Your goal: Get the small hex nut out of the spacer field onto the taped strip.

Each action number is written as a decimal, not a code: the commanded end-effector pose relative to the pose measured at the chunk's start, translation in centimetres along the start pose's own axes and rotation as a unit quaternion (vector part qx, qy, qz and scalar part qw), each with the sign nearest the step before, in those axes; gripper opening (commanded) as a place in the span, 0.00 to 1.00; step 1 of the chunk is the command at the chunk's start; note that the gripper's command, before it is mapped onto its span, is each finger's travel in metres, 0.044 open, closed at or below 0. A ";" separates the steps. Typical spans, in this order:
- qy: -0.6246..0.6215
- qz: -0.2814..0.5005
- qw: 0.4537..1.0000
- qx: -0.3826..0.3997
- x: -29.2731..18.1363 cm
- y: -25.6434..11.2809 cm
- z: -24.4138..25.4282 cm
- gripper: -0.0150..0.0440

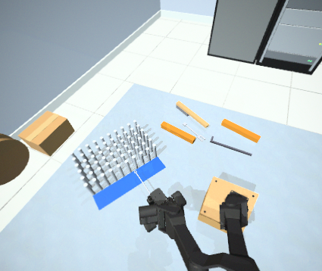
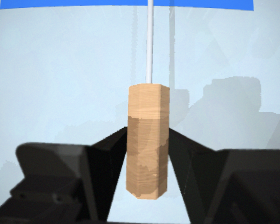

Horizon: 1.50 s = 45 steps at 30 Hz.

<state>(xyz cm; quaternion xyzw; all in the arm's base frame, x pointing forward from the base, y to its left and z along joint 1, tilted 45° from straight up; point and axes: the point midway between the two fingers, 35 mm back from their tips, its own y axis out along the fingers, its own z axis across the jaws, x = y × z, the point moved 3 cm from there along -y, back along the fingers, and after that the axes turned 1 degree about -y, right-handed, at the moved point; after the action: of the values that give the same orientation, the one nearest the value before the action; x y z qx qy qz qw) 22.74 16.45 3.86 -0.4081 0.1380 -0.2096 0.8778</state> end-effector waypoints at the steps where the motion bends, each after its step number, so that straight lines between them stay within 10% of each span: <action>1: 0.003 -0.003 1.000 -0.003 -0.9 -0.6 -0.3 0.25; 30: -0.002 -0.005 1.000 -0.005 4.3 -12.3 0.3 0.25; 45: -0.227 0.041 0.973 -0.006 3.3 -10.9 2.4 0.25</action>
<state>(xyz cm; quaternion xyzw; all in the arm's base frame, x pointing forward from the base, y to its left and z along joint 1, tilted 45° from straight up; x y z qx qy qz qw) 23.62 9.66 13.01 -0.4438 -0.0001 -0.1071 0.8897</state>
